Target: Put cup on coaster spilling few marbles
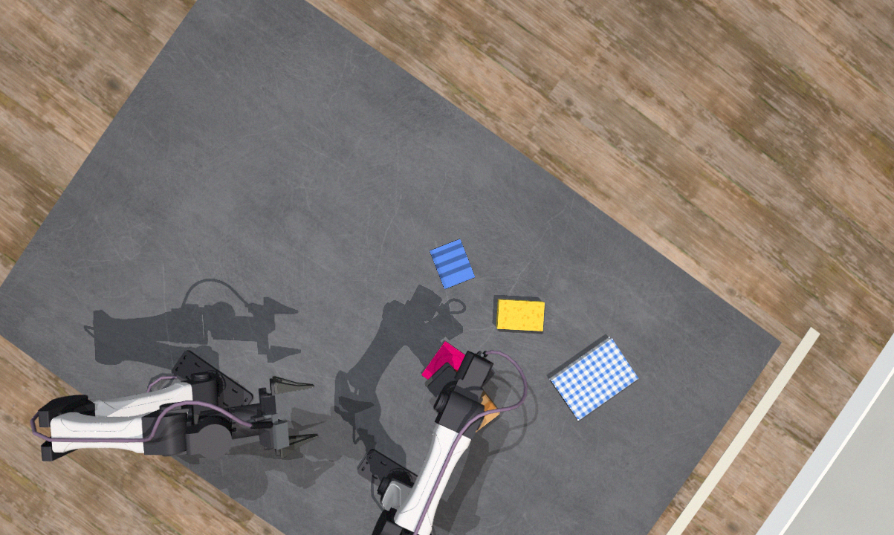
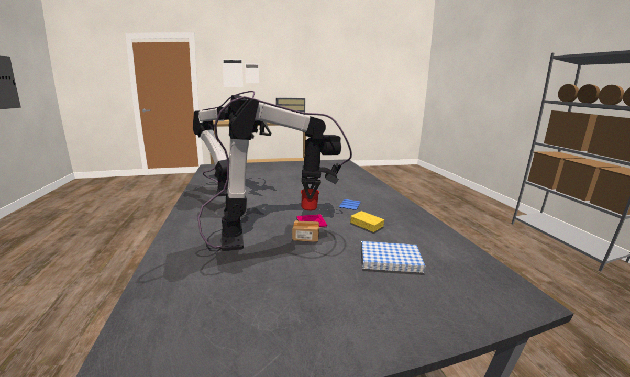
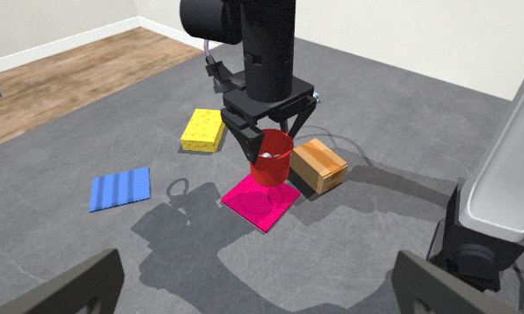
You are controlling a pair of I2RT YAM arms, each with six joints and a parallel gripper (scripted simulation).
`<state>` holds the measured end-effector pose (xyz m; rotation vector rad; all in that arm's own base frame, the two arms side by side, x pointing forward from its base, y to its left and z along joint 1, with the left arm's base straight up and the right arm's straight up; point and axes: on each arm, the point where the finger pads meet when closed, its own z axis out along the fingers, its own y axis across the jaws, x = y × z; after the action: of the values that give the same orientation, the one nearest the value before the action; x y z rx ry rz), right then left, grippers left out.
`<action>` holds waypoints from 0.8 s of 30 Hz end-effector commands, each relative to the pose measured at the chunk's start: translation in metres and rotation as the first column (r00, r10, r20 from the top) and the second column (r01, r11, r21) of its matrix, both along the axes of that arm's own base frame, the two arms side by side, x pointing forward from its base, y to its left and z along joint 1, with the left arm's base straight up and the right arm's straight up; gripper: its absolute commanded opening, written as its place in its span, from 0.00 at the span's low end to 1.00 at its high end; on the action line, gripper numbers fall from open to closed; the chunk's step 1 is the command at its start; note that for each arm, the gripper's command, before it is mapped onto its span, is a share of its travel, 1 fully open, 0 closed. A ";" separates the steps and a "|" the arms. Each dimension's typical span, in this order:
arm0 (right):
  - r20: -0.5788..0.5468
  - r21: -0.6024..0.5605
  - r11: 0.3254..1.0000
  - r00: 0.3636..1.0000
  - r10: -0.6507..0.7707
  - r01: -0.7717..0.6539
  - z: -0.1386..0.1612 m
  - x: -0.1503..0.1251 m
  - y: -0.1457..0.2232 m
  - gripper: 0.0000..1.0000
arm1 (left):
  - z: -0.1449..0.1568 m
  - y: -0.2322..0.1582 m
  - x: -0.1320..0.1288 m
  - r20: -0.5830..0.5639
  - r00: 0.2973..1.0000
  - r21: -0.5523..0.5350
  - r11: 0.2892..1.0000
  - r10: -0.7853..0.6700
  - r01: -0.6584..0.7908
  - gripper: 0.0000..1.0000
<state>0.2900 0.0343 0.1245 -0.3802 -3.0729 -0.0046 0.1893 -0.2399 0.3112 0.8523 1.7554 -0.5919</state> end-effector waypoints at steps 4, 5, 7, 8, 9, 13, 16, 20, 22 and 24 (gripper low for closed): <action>0.039 -0.003 1.000 0.999 -0.009 0.010 -0.011 0.012 0.007 0.65 | -0.006 0.008 -0.001 -0.013 1.000 0.019 1.000 0.002 -0.002 1.00; 0.040 -0.004 1.000 0.999 -0.009 0.009 -0.014 0.012 0.007 0.65 | -0.006 0.008 -0.001 -0.014 1.000 0.019 1.000 0.002 -0.002 1.00; 0.038 -0.004 1.000 0.999 -0.011 0.011 -0.022 0.012 0.006 0.65 | -0.006 0.008 -0.001 -0.015 1.000 0.018 1.000 0.003 -0.002 1.00; 0.035 -0.004 1.000 0.999 -0.014 0.014 -0.027 0.012 0.007 0.65 | -0.006 0.008 -0.001 -0.015 1.000 0.018 1.000 0.003 -0.003 1.00; 0.031 -0.004 1.000 0.999 -0.017 0.017 -0.031 0.013 0.007 0.65 | -0.006 0.008 -0.001 -0.015 1.000 0.018 1.000 0.003 -0.002 1.00; 0.031 -0.004 1.000 0.999 -0.016 0.017 -0.039 0.017 0.008 0.65 | -0.006 0.008 -0.001 -0.015 1.000 0.018 1.000 0.002 -0.002 1.00; 0.053 -0.001 1.000 0.998 -0.016 0.016 -0.032 0.017 0.009 0.65 | -0.005 0.008 -0.001 -0.014 1.000 0.017 1.000 0.003 -0.003 1.00; 0.065 0.001 1.000 0.998 -0.015 0.014 -0.043 0.013 0.008 0.65 | 0.000 0.007 0.000 -0.005 1.000 0.003 1.000 0.008 -0.008 1.00; 0.055 0.000 1.000 0.998 -0.015 0.015 -0.049 0.017 0.009 0.65 | 0.000 0.007 0.000 -0.005 1.000 0.003 1.000 0.008 -0.008 1.00; 0.038 -0.003 1.000 0.999 -0.014 0.014 -0.057 0.020 0.009 0.65 | 0.000 0.007 0.000 -0.005 1.000 0.003 1.000 0.008 -0.008 1.00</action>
<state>0.2972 0.0406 0.0732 -0.4040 -3.0712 -0.0025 0.1894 -0.2335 0.3067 0.8502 1.7777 -0.5817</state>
